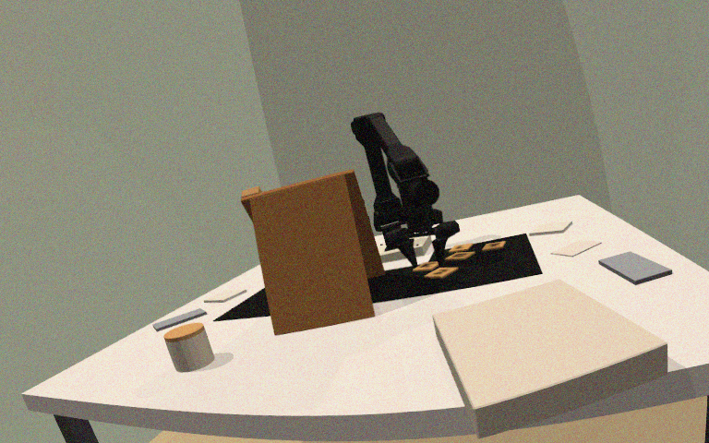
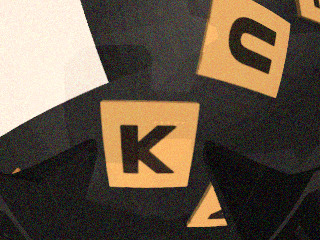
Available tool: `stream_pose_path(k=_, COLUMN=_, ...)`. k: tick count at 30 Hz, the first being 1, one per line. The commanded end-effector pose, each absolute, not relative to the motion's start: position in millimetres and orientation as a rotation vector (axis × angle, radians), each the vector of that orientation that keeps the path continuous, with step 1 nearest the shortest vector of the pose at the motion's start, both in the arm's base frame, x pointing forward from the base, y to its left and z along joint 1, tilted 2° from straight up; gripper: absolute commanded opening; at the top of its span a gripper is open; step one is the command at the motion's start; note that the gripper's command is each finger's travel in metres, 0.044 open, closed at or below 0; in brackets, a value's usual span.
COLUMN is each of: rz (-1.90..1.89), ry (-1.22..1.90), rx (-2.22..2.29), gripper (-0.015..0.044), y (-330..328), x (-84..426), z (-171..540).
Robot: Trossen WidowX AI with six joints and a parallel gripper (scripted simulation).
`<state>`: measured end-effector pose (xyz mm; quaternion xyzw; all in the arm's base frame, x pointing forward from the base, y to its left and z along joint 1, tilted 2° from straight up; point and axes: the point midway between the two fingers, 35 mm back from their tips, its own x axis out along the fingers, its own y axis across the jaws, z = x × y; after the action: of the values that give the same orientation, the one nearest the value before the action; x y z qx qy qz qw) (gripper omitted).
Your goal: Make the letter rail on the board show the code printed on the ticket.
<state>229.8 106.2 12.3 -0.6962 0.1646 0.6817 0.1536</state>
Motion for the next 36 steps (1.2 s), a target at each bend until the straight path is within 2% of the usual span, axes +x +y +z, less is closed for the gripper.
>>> stream_pose_path(k=1, rz=1.955, ry=0.474, rx=-2.004, gripper=0.034, y=105.1, x=230.0, z=11.2)
stream_pose_path(k=18, rz=1.955, ry=0.474, rx=-2.004, gripper=0.0233, y=105.9, x=230.4, z=11.2)
stream_pose_path(k=27, rz=1.955, ry=0.474, rx=-2.004, gripper=0.0, y=107.1, x=228.9, z=17.8)
stream_pose_path(k=36, rz=1.955, ry=0.474, rx=-2.004, gripper=0.0, y=108.1, x=227.6, z=22.9)
